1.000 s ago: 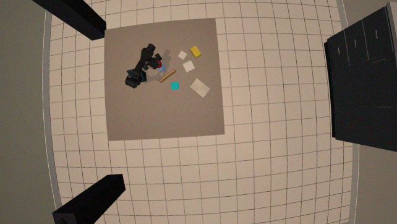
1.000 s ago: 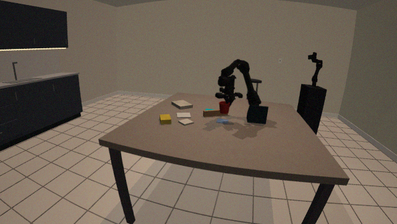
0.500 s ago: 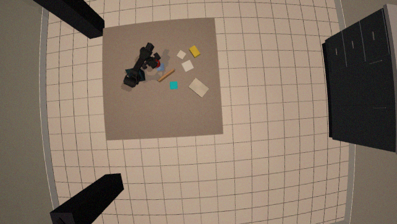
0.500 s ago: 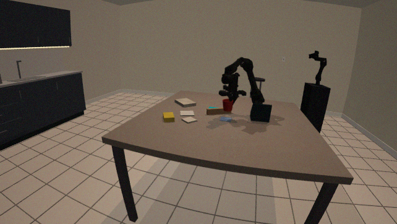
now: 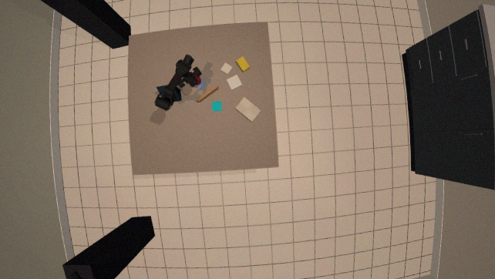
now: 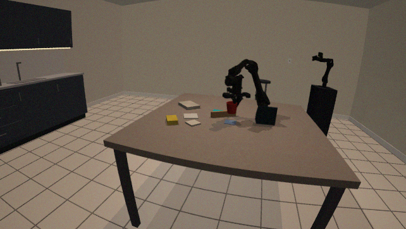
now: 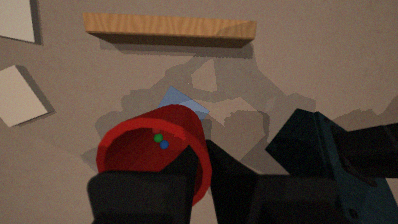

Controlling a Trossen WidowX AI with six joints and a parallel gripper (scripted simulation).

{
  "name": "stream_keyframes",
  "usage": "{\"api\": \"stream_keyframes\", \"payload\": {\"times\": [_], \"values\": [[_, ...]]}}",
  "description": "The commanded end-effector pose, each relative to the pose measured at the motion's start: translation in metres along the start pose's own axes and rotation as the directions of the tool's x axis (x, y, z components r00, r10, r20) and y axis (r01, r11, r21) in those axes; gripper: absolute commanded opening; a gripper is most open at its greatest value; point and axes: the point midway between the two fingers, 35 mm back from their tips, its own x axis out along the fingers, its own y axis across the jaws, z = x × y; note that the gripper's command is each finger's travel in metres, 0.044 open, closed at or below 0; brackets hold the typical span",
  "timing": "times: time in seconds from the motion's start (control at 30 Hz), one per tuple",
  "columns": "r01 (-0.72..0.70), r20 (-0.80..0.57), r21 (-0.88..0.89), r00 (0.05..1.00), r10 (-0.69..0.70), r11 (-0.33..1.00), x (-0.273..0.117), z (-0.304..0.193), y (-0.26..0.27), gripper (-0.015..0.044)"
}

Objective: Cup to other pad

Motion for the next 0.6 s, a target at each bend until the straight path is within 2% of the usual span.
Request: {"api": "stream_keyframes", "payload": {"times": [0.0, 0.57], "values": [[-0.005, 0.001, 0.001, 1.0, 0.005, 1.0, -0.001, 0.011, 0.001, 0.0], [-0.005, 0.001, 0.004, 1.0, 0.005, 1.0, -0.001, 0.054, 0.003, 0.0]]}}
